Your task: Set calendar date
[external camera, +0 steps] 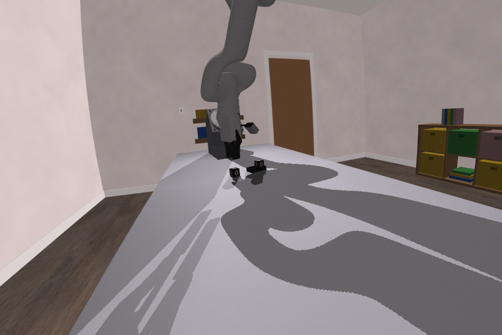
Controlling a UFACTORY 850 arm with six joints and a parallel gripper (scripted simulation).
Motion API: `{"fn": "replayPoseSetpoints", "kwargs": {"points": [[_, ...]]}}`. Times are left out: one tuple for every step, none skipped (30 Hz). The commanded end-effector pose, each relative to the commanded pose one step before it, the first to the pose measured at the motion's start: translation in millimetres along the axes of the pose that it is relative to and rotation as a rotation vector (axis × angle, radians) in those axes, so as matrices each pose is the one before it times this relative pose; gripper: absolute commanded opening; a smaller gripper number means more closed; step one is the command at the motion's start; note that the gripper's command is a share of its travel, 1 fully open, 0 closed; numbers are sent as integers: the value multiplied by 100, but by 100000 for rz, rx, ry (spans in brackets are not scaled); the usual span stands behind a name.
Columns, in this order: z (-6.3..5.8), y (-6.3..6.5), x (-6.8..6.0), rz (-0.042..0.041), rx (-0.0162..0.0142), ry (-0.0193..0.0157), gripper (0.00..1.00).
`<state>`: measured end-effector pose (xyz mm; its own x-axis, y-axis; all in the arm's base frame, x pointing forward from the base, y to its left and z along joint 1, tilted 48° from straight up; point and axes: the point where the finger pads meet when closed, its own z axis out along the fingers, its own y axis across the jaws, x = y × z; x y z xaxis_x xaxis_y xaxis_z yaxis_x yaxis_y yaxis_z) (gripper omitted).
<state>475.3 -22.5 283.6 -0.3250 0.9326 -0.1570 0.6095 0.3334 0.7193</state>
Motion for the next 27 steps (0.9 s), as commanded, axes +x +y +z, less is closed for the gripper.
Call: {"fn": "replayPoseSetpoints", "kwargs": {"points": [[841,39,-8,-23,-139,-172,49],[168,-1,3,0,0,0,49],[166,-2,2,-1,2,-4,49],[172,0,3,1,-2,4,49],[0,0,0,0,0,0,49],[0,0,0,0,0,0,49],[168,-1,3,0,0,0,49],[165,-2,2,-1,1,-3,49],[167,0,3,1,-1,3,49],[161,-1,2,0,0,-1,49],[156,-2,2,-1,1,-2,49],[155,0,3,1,-1,3,49],[147,-1,2,0,0,0,49],[138,-2,2,-1,1,-3,49],[134,0,2,1,-1,2,49],[125,-1,2,0,0,1,49],[114,-1,2,0,0,-1,49],[104,-1,1,-1,1,-2,49],[96,0,2,0,0,1,49],[86,0,1,0,-1,1,49],[75,0,1,0,0,0,49],[0,0,0,0,0,0,49],[0,0,0,0,0,0,49],[64,-1,1,0,0,0,49],[53,-1,1,0,0,0,49],[43,-1,1,0,0,-1,49],[34,0,0,0,0,-1,49]]}}
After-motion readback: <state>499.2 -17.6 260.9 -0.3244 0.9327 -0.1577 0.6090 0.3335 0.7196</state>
